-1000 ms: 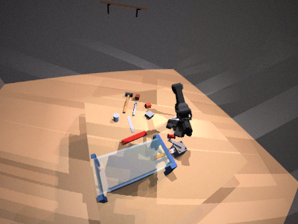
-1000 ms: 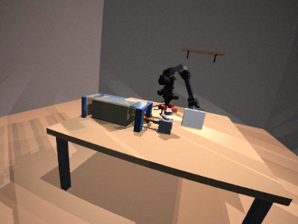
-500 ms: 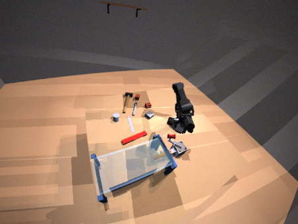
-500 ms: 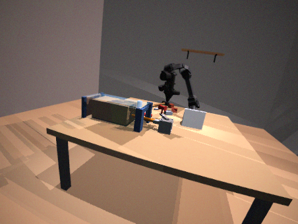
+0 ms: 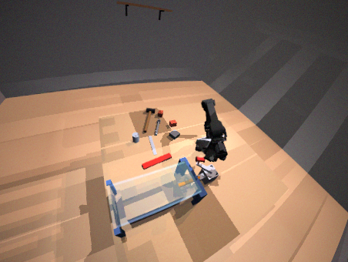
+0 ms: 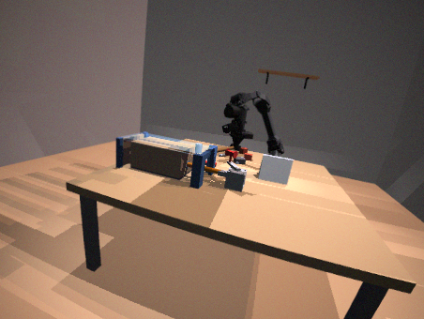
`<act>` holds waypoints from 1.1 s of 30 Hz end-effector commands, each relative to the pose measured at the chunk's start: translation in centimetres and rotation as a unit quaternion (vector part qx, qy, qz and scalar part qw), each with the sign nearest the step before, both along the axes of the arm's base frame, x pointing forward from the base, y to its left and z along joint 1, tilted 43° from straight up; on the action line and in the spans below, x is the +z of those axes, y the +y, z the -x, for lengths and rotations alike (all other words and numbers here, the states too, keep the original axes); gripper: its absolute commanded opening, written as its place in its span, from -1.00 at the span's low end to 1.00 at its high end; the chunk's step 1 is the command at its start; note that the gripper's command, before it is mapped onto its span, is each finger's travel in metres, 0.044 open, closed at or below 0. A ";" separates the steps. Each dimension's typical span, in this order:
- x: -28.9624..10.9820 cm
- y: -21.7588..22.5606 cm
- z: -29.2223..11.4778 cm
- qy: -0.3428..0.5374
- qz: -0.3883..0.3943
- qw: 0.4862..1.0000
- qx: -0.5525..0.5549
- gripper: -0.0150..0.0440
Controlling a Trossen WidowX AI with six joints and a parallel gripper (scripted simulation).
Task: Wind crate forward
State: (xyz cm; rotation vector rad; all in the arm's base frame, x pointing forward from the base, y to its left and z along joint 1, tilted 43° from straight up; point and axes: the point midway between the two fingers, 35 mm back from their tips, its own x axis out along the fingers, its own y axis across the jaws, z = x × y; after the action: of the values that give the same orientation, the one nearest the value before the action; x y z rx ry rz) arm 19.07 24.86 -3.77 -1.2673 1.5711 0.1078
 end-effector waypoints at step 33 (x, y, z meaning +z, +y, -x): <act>0.1 -2.8 0.5 0.000 0.003 1.000 0.003 -0.49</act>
State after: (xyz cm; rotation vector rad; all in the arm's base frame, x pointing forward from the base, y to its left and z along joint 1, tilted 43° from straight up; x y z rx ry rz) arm 18.75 22.58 -4.04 -1.2689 1.5712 0.1077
